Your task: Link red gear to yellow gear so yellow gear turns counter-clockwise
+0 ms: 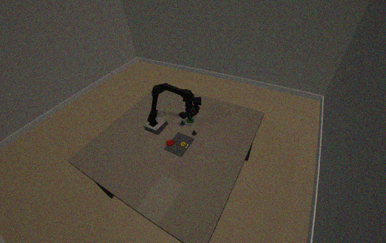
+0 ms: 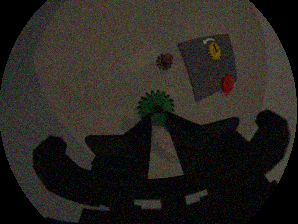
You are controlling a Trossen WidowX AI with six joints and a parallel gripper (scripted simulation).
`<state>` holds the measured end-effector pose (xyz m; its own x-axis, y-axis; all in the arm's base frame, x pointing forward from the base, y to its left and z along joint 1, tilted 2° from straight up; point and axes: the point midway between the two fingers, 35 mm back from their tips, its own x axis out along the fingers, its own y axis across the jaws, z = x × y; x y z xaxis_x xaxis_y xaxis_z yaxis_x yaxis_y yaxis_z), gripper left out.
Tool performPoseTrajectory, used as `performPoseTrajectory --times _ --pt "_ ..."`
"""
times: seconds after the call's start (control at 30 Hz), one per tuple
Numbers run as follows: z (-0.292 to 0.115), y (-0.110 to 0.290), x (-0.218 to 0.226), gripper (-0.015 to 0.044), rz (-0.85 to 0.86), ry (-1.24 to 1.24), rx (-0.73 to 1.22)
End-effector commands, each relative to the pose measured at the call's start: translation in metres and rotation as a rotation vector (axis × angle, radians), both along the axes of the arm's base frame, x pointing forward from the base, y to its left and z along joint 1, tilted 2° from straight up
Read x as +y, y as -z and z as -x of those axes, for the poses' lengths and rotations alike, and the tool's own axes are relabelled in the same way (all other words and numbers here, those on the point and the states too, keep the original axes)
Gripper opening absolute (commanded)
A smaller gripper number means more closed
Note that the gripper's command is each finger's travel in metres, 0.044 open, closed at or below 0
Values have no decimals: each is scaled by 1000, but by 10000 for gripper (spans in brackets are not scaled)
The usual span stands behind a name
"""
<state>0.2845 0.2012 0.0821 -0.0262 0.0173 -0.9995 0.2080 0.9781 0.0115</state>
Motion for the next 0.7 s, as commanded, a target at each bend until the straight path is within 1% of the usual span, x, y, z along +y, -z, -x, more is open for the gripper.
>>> performPoseTrajectory --times 0.0,0.67 --pt "-1 -15 1 0 -12 -4 -15" --pt "5 -66 -6 0 -11 -4 -14"
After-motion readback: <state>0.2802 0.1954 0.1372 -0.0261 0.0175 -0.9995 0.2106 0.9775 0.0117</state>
